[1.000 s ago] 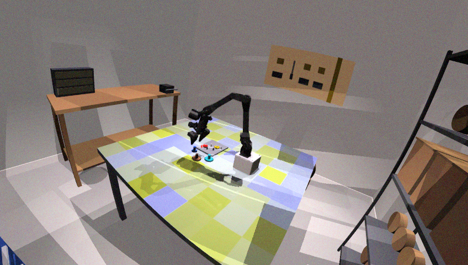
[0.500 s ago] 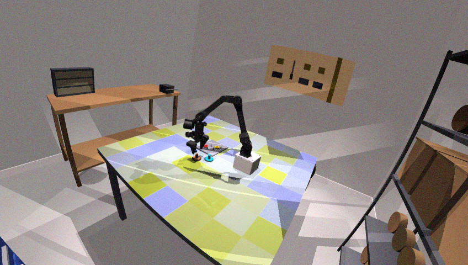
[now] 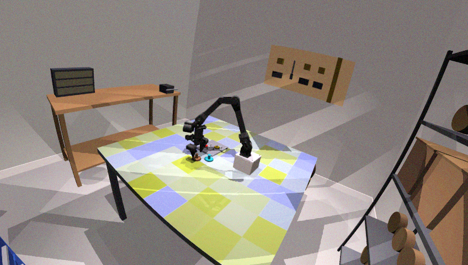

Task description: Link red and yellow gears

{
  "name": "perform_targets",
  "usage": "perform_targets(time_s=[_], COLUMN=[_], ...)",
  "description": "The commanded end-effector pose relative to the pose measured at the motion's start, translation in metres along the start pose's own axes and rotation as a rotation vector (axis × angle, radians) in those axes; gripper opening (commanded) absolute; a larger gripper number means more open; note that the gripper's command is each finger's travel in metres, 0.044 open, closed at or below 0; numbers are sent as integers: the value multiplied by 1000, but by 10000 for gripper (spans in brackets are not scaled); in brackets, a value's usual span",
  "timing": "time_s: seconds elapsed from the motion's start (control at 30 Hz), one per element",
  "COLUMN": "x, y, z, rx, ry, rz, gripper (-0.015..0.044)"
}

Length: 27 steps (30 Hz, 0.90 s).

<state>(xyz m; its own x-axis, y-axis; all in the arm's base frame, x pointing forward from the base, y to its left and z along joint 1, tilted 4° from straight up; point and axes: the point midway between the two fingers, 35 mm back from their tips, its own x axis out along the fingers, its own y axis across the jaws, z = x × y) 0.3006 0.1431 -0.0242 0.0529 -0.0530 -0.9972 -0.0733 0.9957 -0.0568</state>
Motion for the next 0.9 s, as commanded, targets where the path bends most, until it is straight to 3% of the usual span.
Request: perform_targets(time_s=[0.0, 0.17, 0.63, 0.87], x=[7, 9, 9, 9], y=[-1, -1, -1, -1], z=[0, 0, 0, 0], rx=[3, 3, 3, 3], ry=[-2, -2, -2, -2], rz=[-4, -4, -4, -4], gripper=[440, 440, 73, 26])
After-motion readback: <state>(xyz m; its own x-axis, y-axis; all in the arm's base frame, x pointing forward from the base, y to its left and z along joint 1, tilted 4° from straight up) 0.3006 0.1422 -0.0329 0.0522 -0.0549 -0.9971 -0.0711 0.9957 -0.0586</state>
